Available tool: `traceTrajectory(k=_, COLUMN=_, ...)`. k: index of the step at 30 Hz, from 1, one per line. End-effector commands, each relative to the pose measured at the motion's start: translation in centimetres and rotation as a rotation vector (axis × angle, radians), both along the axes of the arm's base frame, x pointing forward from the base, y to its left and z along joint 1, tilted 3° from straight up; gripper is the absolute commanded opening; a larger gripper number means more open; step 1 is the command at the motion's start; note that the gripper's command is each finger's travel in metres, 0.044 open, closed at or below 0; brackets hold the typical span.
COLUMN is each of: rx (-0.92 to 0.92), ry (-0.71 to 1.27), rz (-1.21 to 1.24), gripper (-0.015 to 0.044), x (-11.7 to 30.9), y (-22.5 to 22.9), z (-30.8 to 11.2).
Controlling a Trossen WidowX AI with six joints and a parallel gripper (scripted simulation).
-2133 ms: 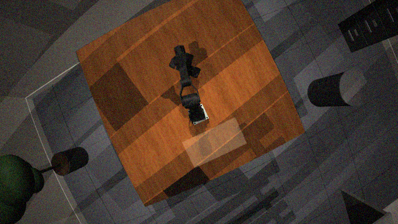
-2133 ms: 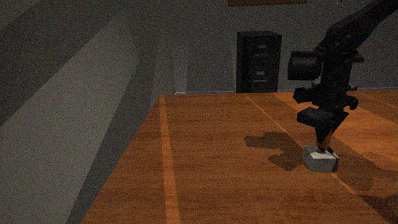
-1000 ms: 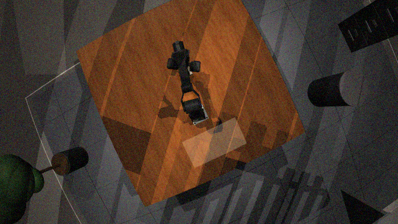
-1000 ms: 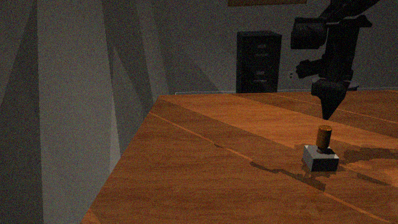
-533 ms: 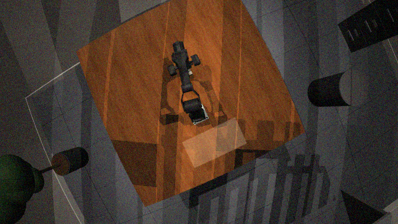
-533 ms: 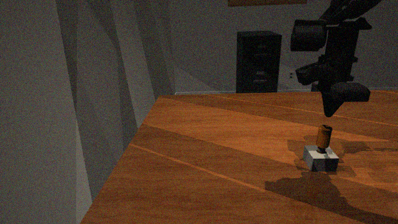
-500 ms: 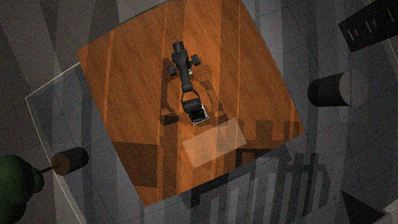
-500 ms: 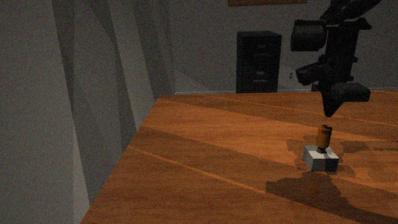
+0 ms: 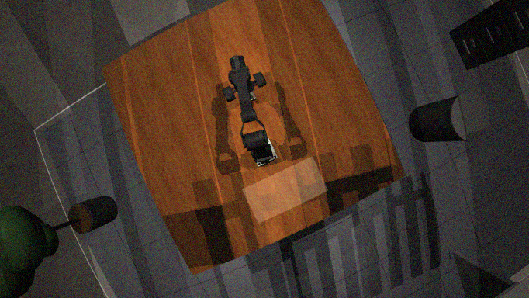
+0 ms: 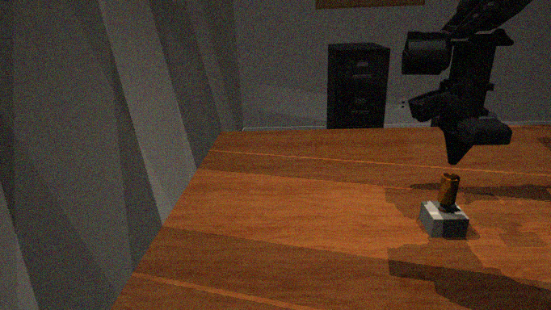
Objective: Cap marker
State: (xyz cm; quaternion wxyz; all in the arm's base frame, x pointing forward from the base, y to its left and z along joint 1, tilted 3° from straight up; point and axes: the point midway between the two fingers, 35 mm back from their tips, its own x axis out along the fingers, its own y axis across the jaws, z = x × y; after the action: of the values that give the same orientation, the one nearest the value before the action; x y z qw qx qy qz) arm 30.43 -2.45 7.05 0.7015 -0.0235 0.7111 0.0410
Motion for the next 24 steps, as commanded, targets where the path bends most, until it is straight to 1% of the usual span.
traceTrajectory(k=1, rx=0.001, ry=0.007, rz=0.005, gripper=0.0000, x=-0.1, y=0.0, z=-0.8)
traceTrajectory(k=20, rx=0.001, ry=0.007, rz=0.005, gripper=0.0000, x=-0.2, y=0.1, z=-3.5)
traceTrajectory(k=23, rx=0.001, ry=0.007, rz=0.005, gripper=0.0000, x=-0.1, y=0.1, z=-3.6)
traceTrajectory(k=24, rx=-0.001, ry=-0.006, rz=0.002, gripper=0.0000, x=0.0, y=0.1, z=-2.9)
